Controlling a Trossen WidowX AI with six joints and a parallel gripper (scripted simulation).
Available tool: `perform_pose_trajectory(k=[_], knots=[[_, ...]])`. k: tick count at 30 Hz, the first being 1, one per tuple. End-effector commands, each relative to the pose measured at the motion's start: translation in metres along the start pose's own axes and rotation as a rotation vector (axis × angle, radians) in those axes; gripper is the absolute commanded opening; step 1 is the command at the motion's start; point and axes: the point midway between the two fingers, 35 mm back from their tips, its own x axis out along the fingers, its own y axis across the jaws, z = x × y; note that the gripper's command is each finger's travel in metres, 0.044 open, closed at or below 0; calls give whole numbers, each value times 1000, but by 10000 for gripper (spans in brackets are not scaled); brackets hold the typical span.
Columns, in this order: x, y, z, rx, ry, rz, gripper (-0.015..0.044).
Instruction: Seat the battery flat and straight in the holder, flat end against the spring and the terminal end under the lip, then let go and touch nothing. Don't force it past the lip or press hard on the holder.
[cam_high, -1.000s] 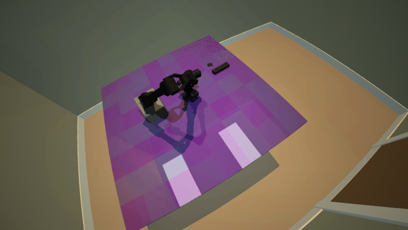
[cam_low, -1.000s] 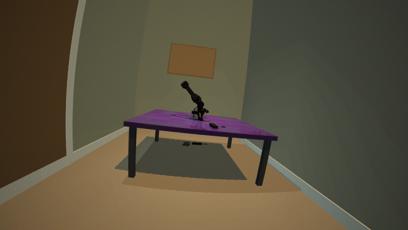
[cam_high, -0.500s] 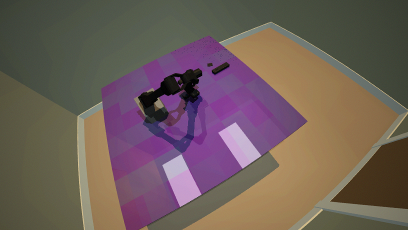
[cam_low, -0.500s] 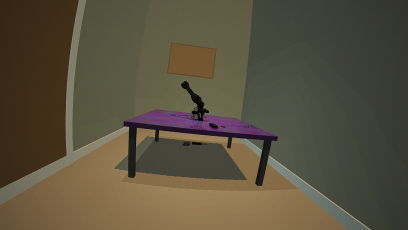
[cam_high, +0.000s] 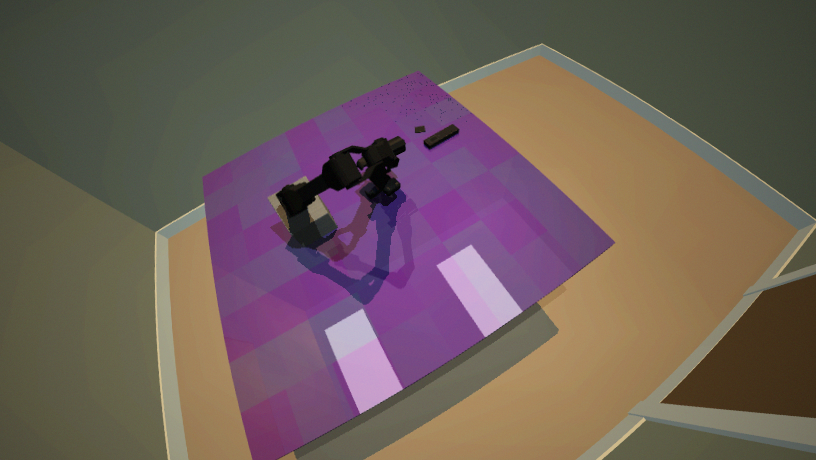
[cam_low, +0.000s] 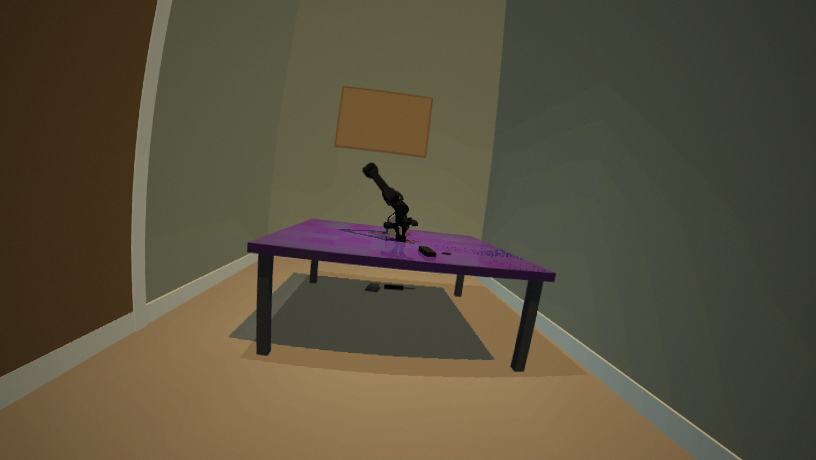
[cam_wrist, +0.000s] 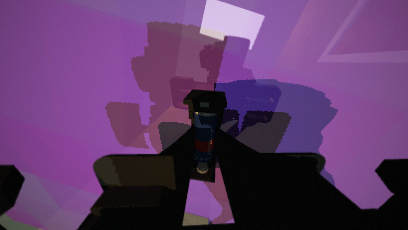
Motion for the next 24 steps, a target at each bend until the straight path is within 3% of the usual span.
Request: perform_pose_trajectory(k=[1, 2, 6, 19, 24], knots=[[0, 0, 0, 1, 0, 0, 65], [0, 0, 0, 1, 0, 0, 65], [0, 0, 0, 1, 0, 0, 167], [-15, 3, -1, 0, 0, 1, 167], [-48, 10, 0, -3, -3, 3, 298]])
